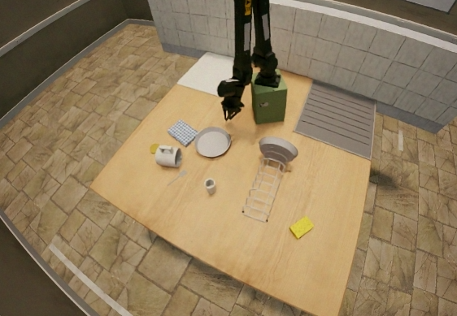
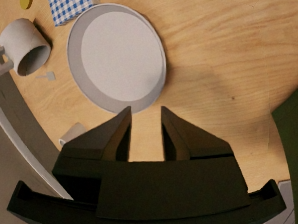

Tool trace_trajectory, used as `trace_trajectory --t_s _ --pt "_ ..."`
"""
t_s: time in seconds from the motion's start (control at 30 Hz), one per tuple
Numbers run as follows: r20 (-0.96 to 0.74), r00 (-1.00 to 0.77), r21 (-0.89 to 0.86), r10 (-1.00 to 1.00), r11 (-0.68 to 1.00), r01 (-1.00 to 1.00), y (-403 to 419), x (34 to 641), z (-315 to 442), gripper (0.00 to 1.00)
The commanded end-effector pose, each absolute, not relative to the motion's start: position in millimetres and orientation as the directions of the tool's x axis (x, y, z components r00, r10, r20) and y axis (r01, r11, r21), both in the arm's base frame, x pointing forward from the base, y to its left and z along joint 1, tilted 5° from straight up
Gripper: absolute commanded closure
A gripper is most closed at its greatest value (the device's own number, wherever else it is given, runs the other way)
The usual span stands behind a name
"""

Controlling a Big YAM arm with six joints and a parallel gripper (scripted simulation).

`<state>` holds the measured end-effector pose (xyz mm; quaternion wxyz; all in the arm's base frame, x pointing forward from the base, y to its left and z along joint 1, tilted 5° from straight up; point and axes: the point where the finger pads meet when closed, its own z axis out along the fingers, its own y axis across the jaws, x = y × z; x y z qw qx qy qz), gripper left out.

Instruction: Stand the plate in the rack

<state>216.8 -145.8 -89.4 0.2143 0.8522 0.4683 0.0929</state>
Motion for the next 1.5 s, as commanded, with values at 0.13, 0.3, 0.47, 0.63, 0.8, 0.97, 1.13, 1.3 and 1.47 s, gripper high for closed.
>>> trace_trajectory --t_s 0.13,0.3,0.47,0.63,0.8,0.97,1.13,1.3,1.47 --pt "-0.041 0.555 0.479 0.831 -0.471 0.741 -152 225 -86 0.74" --pt "-0.041 0.555 0.472 0.831 -0.473 0.744 -152 223 -90 0.74" --pt "-0.042 0.556 0.474 0.83 -0.473 0.743 -154 224 -94 0.74" --pt "-0.044 0.555 0.473 0.831 -0.472 0.744 -155 223 -100 0.74" --pt "-0.046 0.549 0.469 0.835 -0.467 0.75 -154 222 -110 0.74" --pt "-0.046 0.548 0.468 0.835 -0.467 0.75 -154 222 -122 0.74" --pt "-0.045 0.549 0.468 0.834 -0.468 0.75 -155 222 -130 0.74" --pt "-0.045 0.548 0.467 0.835 -0.467 0.75 -155 222 -142 0.74" --pt "-0.045 0.549 0.467 0.835 -0.468 0.75 -156 222 -151 0.74"
